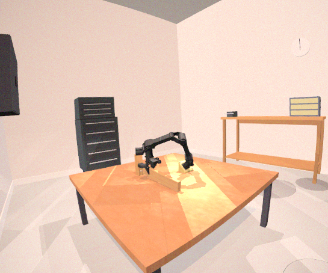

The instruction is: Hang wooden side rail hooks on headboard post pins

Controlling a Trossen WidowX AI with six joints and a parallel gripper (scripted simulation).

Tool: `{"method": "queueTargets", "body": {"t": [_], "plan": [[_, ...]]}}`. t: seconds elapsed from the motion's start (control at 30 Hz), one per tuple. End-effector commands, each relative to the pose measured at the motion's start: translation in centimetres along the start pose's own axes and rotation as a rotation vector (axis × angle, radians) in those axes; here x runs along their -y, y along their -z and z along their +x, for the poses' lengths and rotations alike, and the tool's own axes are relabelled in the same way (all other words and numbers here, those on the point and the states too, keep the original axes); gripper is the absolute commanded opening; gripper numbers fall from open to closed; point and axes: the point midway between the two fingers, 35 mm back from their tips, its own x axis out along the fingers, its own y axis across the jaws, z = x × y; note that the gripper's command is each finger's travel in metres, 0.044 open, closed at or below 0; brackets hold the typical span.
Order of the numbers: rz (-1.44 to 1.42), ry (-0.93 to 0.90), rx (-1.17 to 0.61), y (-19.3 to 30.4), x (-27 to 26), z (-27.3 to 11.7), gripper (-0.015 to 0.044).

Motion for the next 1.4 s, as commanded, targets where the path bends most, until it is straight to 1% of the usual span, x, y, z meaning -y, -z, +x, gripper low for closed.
{"method": "queueTargets", "body": {"t": [0.0,1.37], "plan": [[-0.002,0.010,-0.008,0.32,0.14,-0.45,0.0000],[-0.002,0.010,-0.008,0.75,0.06,-0.56,0.0000]]}}
